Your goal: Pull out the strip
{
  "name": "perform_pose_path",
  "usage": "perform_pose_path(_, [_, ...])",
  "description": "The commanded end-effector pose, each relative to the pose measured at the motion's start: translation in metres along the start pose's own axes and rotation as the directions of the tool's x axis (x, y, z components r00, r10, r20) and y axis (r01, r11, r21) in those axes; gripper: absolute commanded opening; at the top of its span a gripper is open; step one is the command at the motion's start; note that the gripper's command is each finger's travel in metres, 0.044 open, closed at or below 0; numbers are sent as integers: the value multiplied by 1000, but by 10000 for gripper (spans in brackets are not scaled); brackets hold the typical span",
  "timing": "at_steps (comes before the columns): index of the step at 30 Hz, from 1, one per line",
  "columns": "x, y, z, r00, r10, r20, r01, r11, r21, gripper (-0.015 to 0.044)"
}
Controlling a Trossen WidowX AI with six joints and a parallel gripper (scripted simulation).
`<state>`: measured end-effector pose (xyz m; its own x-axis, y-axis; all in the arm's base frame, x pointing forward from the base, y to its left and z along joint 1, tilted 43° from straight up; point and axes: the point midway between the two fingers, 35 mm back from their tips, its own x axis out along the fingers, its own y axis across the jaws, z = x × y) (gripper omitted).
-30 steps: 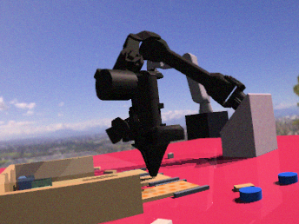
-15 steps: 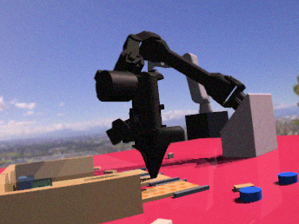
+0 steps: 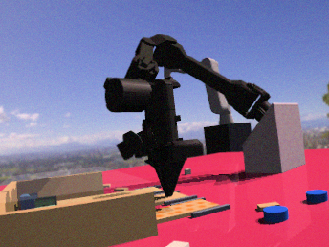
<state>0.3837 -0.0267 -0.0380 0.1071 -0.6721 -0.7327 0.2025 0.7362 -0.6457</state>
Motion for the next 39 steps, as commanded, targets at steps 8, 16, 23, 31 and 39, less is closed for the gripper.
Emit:
perform_pose_path(8, [2, -1, 1, 1000, -6, 3, 6, 1000, -2, 0])
perform_pose_path(16, [2, -1, -2, 1000, -6, 3, 6, 1000, -2, 0])
perform_pose_path(23, [3, 0, -13, 1000, -6, 3, 6, 1000, -2, 0])
perform_pose_path(31, [3, 1, -25, 1000, -6, 2, 6, 1000, -3, 0])
perform_pose_path(39, [4, 1, -38, 1000, -6, 1, 6, 1000, -4, 0])
